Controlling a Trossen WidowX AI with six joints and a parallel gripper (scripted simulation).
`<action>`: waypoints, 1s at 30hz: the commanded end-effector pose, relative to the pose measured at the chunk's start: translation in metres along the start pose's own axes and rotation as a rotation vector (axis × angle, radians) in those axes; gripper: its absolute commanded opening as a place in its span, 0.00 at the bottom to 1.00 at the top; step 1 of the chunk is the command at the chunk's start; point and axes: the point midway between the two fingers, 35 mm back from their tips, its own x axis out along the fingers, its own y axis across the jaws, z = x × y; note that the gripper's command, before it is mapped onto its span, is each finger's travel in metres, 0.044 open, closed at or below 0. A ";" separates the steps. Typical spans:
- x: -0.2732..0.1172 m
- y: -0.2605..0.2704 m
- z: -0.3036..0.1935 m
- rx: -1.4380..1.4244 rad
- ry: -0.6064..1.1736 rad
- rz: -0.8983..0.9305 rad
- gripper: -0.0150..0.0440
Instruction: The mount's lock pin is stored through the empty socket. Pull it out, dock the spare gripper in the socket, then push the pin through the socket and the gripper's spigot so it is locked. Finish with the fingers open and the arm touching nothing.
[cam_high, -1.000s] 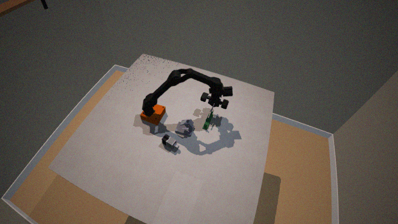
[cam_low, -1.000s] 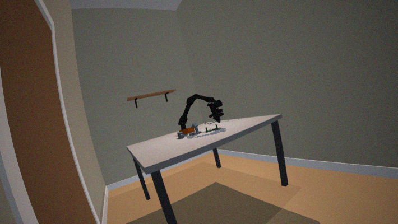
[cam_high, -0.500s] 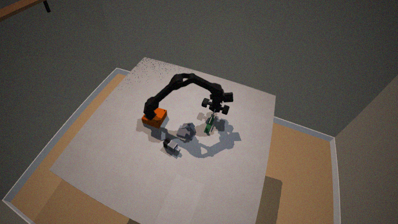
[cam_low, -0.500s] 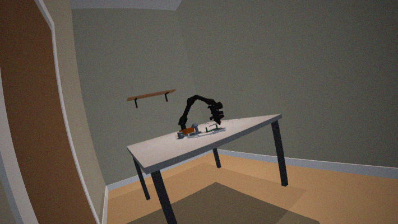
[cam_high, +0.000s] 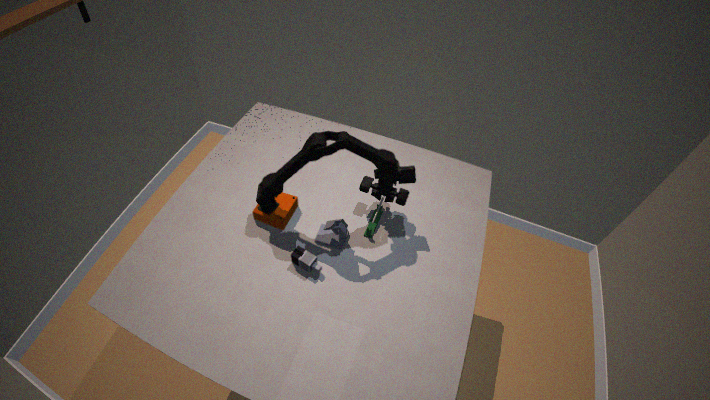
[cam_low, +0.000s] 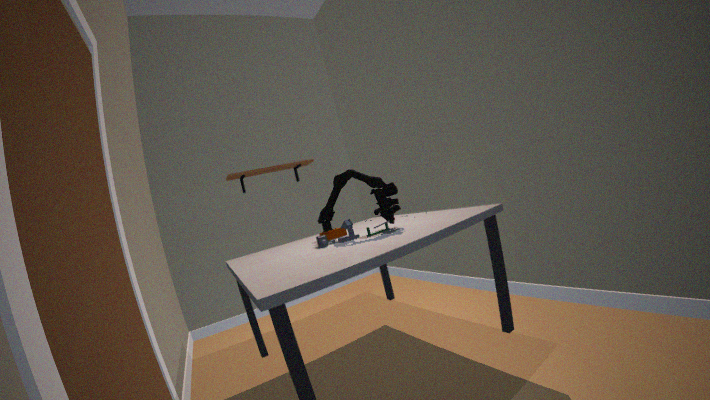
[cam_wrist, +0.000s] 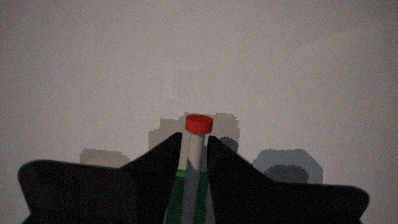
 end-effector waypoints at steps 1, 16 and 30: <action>0.000 0.000 0.000 0.000 0.000 0.000 0.57; -0.025 0.001 0.005 0.003 0.003 0.005 0.59; -0.057 0.001 0.012 0.007 0.003 0.005 0.59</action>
